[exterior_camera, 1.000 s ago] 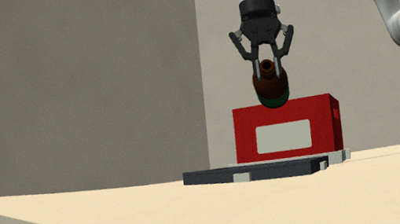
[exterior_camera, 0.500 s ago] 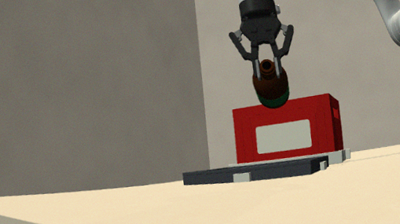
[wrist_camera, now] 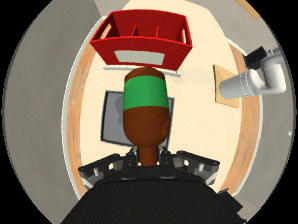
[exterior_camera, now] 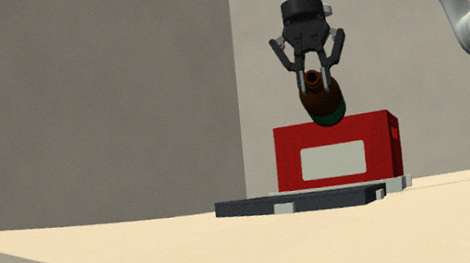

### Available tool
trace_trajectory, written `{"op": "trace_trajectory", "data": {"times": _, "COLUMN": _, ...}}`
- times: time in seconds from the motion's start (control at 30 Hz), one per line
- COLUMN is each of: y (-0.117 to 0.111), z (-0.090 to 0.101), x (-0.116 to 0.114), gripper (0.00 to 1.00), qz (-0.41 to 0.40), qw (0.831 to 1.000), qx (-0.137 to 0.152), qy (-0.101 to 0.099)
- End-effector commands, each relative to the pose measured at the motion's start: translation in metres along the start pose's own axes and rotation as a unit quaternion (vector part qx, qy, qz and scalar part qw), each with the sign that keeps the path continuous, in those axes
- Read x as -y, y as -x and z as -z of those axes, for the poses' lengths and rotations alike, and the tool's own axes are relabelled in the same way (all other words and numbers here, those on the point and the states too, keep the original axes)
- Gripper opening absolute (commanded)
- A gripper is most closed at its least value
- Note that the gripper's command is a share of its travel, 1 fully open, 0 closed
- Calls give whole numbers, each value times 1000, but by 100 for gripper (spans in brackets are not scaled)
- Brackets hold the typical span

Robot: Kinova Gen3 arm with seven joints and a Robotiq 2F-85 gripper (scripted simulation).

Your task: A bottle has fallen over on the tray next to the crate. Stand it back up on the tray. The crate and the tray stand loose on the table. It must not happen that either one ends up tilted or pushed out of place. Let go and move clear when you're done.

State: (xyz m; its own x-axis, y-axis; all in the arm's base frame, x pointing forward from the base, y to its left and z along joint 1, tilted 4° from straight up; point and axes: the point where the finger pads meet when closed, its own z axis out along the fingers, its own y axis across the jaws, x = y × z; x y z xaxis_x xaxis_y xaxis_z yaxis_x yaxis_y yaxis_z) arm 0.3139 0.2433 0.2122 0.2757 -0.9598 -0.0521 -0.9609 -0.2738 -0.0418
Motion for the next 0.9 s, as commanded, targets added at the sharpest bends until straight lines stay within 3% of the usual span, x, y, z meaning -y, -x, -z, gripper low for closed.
{"op": "trace_trajectory", "data": {"times": 0.0, "y": 1, "z": 1, "x": 0, "gripper": 0, "qz": -14, "qw": 1000, "qx": 0, "qy": -1}}
{"op": "trace_trajectory", "data": {"times": 0.4, "y": 1, "z": 1, "x": 0, "gripper": 0, "qz": -75, "qw": 997, "qx": 0, "qy": -1}}
{"op": "trace_trajectory", "data": {"times": 0.87, "y": 1, "z": 1, "x": 0, "gripper": 0, "qz": -80, "qw": 997, "qx": 0, "qy": -1}}
